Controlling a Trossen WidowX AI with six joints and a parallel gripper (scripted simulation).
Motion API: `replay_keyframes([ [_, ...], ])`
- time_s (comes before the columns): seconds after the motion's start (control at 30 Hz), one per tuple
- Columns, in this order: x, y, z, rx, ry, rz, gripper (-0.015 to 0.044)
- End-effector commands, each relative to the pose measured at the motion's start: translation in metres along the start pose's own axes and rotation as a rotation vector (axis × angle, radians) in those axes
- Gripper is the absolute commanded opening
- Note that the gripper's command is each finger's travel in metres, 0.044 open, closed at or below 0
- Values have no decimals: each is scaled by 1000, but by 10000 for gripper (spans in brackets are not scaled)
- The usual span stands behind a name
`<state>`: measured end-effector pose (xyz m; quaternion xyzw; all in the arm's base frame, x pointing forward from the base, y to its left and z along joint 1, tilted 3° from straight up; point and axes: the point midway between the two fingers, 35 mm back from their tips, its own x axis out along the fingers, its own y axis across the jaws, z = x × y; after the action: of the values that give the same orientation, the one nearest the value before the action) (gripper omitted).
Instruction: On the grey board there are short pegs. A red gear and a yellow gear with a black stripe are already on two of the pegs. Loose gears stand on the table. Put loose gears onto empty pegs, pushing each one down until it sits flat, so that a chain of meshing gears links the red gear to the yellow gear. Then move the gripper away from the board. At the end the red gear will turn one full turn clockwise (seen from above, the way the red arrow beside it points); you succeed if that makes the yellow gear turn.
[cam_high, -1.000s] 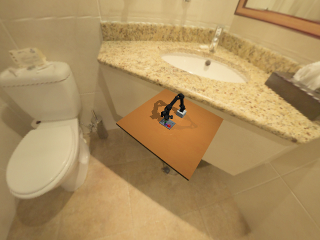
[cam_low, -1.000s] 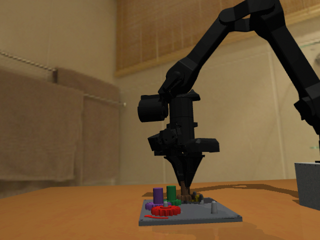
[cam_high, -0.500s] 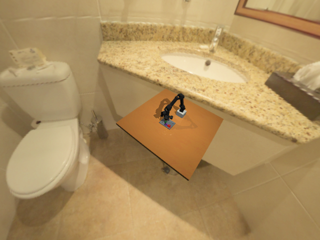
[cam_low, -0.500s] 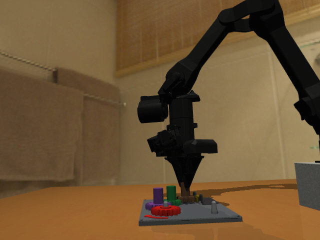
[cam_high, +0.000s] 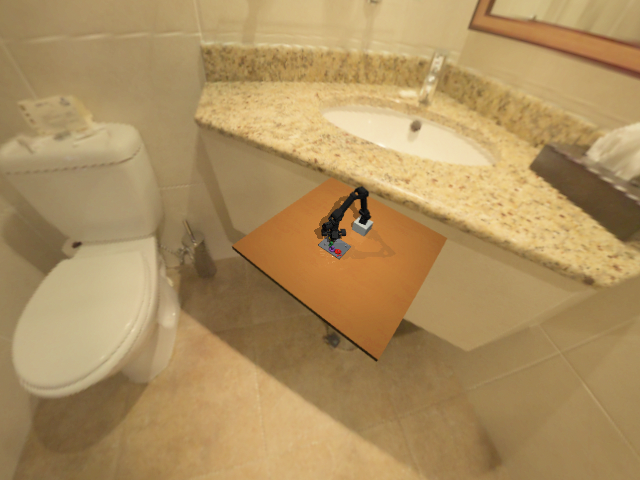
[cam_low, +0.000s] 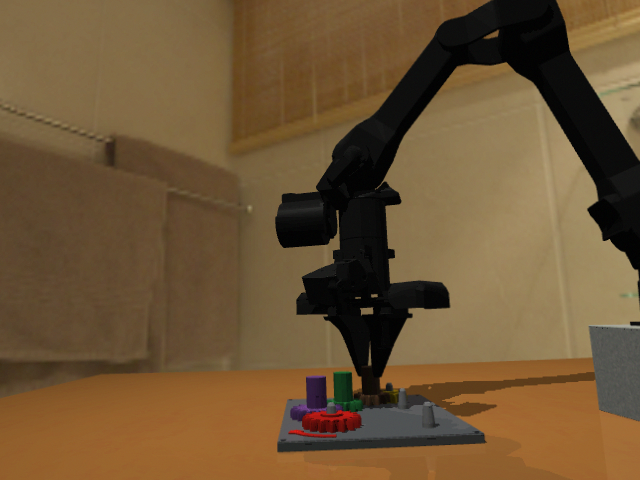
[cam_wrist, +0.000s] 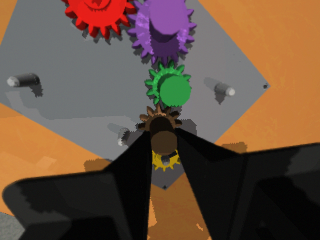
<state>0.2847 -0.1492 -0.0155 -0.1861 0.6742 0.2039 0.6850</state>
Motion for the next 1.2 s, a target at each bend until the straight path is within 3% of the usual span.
replay_keyframes([
  [0.0, 1, -1, 1, -40, 1, -1, 0],
  [0.4, 3, 1, 0, 205, 1, -1, 0],
  [0.57, -2, 0, -1, 209, 1, -1, 131],
  [0.73, -8, 0, -1, 209, 1, -1, 140],
  [0.93, -45, 0, -1, 209, 1, -2, 140],
  [1.07, -47, 0, -1, 209, 1, -2, 140],
  [1.1, -42, 1, -1, 203, 3, 5, 166],
  [1.17, -65, 2, -2, 203, 3, 5, 219],
])
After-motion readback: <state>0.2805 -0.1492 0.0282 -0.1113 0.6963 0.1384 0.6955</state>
